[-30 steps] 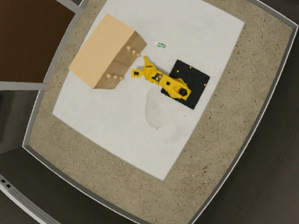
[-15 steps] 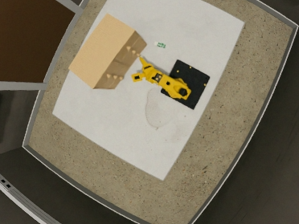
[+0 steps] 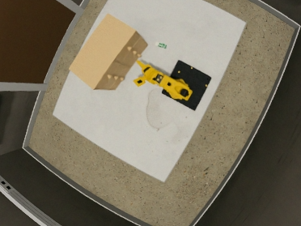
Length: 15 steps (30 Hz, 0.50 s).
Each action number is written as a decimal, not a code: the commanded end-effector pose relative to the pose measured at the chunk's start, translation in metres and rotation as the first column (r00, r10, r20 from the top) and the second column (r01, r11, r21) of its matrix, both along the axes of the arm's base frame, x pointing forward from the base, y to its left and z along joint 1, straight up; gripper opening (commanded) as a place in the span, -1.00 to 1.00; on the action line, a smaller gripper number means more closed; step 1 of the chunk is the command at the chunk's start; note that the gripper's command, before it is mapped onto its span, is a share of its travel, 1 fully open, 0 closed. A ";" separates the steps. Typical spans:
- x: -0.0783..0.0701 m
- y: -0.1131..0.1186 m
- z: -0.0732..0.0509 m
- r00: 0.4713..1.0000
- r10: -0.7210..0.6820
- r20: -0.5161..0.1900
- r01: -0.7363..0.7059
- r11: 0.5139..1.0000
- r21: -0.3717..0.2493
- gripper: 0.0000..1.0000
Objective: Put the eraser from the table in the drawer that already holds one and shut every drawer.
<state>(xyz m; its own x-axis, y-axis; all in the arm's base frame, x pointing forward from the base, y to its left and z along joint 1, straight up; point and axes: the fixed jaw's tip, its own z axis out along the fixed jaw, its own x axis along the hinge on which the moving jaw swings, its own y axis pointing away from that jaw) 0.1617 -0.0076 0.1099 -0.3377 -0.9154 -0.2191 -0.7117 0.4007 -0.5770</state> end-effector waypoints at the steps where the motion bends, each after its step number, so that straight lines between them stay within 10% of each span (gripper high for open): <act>1: 0.002 0.001 0.005 0.996 0.090 0.024 -0.088 0.994 -0.064 0.00; 15: 0.002 0.000 0.005 0.948 0.319 -0.023 -0.315 0.918 -0.243 0.00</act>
<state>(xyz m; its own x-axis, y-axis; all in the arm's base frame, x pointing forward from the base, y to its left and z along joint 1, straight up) 0.1613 -0.0085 0.1096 -0.0863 -0.9959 -0.0259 -0.7828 0.0839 -0.6166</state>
